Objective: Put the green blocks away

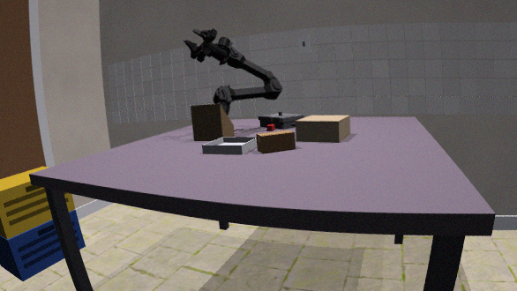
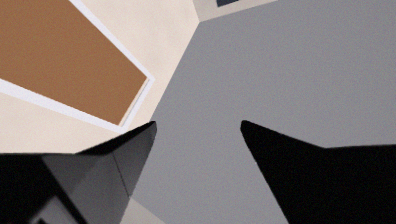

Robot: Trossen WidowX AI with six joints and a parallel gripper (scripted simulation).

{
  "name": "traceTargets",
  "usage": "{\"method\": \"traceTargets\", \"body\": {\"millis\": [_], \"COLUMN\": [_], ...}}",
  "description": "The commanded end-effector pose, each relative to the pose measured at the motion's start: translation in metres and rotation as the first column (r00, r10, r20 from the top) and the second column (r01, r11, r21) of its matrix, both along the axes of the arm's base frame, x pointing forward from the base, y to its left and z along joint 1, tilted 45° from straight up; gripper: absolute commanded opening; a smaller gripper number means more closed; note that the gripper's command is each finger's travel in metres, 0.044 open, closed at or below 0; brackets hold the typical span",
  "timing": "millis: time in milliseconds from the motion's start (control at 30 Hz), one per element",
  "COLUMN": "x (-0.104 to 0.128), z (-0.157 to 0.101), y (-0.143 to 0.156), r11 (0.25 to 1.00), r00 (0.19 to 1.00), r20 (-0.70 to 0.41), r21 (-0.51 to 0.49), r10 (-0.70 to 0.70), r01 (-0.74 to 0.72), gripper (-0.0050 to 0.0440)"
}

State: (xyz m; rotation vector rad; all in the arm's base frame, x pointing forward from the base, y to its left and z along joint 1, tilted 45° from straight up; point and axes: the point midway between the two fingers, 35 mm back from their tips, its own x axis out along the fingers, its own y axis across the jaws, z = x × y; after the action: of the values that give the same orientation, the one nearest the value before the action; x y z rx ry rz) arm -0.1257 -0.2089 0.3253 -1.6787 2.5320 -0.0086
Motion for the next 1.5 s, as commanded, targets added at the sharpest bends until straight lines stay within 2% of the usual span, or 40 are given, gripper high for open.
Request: {"method": "traceTargets", "body": {"millis": [0,533,567,667,767,900,1033,1100,1200,1333,1467], "x": [0.000,0.000,0.009,0.037,0.064,0.097,0.137,0.137,0.166,0.203,0.238], "z": [0.000,0.000,-0.001,-0.005,-0.009,-0.014,-0.018,-0.018,-0.022,-0.026,-0.030], "y": [0.000,0.000,-0.004,-0.015,-0.026,-0.039,-0.036,-0.036,-0.034,-0.031,-0.010], "r11": [1.000,1.000,0.998,0.972,0.917,0.904,0.778,0.778,0.654,0.642,0.441], "r00": [1.000,1.000,0.998,0.966,0.898,0.883,0.747,0.747,0.618,0.605,0.439], "r20": [0.000,0.000,0.032,0.131,0.232,0.249,0.380,0.380,0.478,0.487,0.605], "r21": [0.000,0.000,0.014,0.045,0.058,0.058,0.102,0.102,0.112,0.112,0.157], "r10": [0.000,0.000,0.057,0.221,0.373,0.398,0.545,0.545,0.624,0.630,0.664], "r01": [0.000,0.000,-0.057,-0.229,-0.395,-0.423,-0.620,-0.620,-0.748,-0.759,-0.883], "gripper": [0.0400,0.0400,0.0440,0.0440,0.0440,0.0440,0.0440,0.0440,0.0440,0.0440,0.0440]}}
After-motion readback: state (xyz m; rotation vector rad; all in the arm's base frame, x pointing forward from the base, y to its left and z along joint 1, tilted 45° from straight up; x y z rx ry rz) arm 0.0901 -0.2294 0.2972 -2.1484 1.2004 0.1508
